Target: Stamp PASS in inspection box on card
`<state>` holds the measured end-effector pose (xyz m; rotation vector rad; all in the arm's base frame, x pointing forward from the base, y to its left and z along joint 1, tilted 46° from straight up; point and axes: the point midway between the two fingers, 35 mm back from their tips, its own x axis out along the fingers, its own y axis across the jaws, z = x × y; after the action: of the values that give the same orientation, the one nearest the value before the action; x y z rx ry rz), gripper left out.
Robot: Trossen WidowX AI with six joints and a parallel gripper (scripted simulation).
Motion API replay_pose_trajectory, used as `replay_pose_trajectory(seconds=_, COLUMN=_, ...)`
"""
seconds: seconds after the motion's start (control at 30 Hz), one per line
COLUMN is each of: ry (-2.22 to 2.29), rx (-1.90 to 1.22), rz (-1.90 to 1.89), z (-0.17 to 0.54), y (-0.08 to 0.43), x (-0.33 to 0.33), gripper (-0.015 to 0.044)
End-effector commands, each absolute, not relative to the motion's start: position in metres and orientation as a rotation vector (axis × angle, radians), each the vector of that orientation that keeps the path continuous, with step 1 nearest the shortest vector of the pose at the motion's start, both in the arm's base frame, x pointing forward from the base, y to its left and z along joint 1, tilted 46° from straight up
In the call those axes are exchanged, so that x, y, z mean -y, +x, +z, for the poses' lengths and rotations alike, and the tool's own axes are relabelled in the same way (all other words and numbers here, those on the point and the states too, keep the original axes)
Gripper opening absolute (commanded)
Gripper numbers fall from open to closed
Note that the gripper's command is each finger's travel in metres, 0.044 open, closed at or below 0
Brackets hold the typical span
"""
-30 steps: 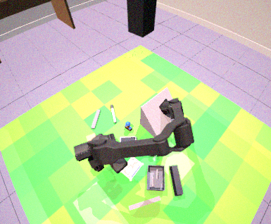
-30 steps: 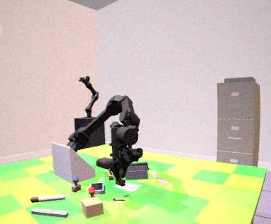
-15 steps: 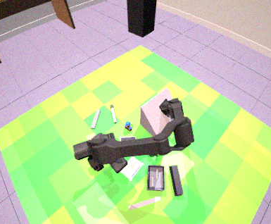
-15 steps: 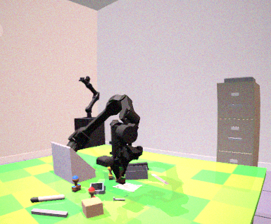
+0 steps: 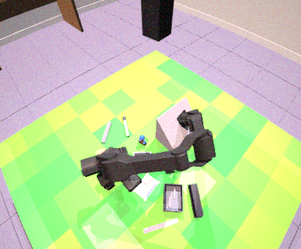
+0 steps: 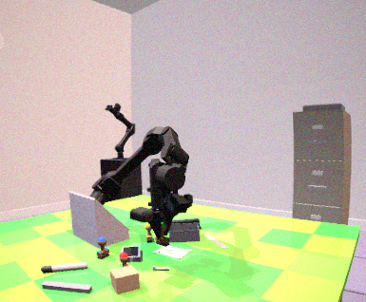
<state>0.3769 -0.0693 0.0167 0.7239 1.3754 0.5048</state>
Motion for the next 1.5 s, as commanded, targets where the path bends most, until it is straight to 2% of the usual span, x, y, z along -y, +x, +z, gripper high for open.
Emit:
replay_pose_trajectory(seconds=0.0, ry=0.718, rx=-1.372, rz=0.502, z=0.018, y=0.374, x=0.073, gripper=0.0)
replay_pose_trajectory(seconds=1.0, ry=0.72, rx=-1.378, rz=0.5, z=-0.004, y=0.256, x=0.07, gripper=0.0)
replay_pose_trajectory(seconds=1.47, ry=0.721, rx=-1.379, rz=0.499, z=-0.009, y=0.255, x=0.065, gripper=0.0)
